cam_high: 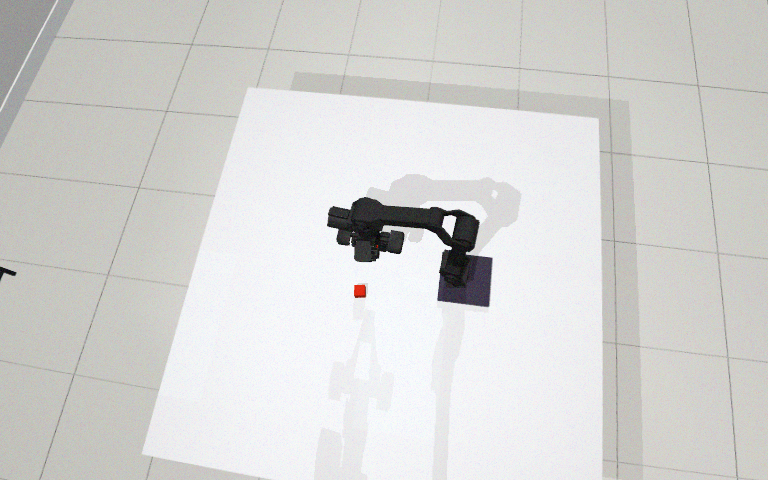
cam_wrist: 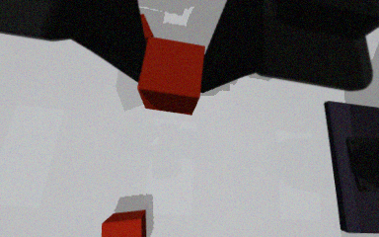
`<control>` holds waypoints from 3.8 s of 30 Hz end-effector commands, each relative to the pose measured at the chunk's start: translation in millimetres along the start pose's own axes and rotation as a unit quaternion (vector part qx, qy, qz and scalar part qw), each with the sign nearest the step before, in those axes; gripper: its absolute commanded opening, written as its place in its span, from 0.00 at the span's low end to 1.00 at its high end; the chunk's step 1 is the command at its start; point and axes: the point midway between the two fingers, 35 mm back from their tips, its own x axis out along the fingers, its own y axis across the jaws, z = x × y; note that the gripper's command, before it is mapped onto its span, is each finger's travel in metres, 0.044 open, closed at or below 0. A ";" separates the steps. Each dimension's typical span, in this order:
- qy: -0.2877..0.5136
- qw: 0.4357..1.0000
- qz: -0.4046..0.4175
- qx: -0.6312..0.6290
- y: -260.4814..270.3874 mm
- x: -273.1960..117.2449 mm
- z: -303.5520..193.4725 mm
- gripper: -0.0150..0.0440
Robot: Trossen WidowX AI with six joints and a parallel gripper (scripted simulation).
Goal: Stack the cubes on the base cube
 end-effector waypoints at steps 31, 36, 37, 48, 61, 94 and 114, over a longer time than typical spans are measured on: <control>-0.002 0.939 -0.003 0.345 -8.4 -6.7 40.7 0.43; -0.002 0.911 -0.003 0.412 -9.9 -3.6 49.4 0.43; -0.002 0.905 -0.003 0.425 -10.1 -3.0 51.2 0.43; -0.004 0.827 -0.002 0.562 -12.1 3.8 70.8 0.43; -0.005 0.708 -0.001 0.706 -12.3 12.0 94.5 0.43; -0.005 0.485 0.003 0.874 -8.4 24.7 130.4 0.43; -0.005 0.481 0.003 0.877 -9.4 51.6 129.3 0.43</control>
